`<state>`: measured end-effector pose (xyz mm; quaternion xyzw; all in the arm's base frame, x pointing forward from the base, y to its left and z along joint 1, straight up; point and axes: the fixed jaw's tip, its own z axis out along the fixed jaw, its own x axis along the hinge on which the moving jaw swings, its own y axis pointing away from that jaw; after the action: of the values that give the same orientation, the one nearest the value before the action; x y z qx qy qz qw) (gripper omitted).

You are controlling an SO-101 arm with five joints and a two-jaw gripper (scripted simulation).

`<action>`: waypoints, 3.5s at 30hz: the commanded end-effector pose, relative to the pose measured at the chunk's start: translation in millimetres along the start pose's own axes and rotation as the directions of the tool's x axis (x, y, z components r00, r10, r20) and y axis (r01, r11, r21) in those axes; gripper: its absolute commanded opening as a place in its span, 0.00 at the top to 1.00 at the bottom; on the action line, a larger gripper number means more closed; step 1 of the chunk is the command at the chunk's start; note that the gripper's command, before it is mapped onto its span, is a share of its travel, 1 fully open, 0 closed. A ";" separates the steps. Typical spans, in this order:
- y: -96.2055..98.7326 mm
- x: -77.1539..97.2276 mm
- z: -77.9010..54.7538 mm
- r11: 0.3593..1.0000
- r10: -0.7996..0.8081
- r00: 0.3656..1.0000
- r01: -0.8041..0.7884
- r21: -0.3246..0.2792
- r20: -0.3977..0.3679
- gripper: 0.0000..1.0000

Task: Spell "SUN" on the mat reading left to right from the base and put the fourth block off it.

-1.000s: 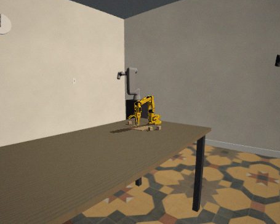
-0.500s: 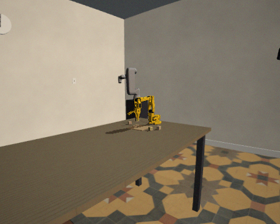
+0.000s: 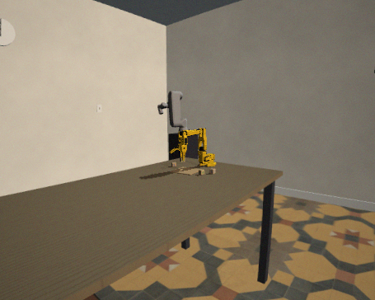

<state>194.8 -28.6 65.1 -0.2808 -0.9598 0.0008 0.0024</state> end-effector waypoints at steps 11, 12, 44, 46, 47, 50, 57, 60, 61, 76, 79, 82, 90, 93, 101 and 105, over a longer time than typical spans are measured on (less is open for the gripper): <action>-40.8 -42.5 -4.4 0.971 0.240 0.968 -0.239 -0.030 0.067 1.00; -44.4 -44.5 -3.7 0.966 0.257 0.964 -0.255 -0.030 0.067 1.00; -59.5 -52.8 -3.6 0.948 0.319 0.944 -0.317 -0.035 0.080 1.00; -59.5 -52.8 -3.6 0.948 0.319 0.944 -0.317 -0.035 0.080 1.00; -59.5 -52.8 -3.6 0.948 0.319 0.944 -0.317 -0.035 0.080 1.00; -59.5 -52.8 -3.6 0.948 0.319 0.944 -0.317 -0.035 0.080 1.00; -59.5 -52.8 -3.6 0.948 0.319 0.944 -0.317 -0.035 0.080 1.00; -59.5 -52.8 -3.3 0.948 0.319 0.944 -0.317 -0.035 0.080 1.00; -59.5 -52.8 -2.9 0.948 0.319 0.944 -0.317 -0.035 0.080 1.00; -59.5 -53.3 2.5 0.948 0.319 0.944 -0.317 -0.035 0.080 1.00; -59.5 -53.4 3.6 0.948 0.319 0.944 -0.317 -0.035 0.080 1.00; -59.5 -53.6 5.8 0.948 0.319 0.944 -0.317 -0.035 0.080 1.00; -59.5 -53.8 8.4 0.948 0.319 0.944 -0.317 -0.035 0.080 1.00; -59.5 -53.8 8.5 0.948 0.319 0.944 -0.317 -0.035 0.080 1.00; -59.4 -54.2 13.1 0.948 0.319 0.944 -0.317 -0.035 0.080 1.00; -59.4 -54.3 14.4 0.948 0.319 0.944 -0.317 -0.035 0.080 1.00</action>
<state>201.5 -103.1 37.9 -0.4310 -0.9023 0.0006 -0.0006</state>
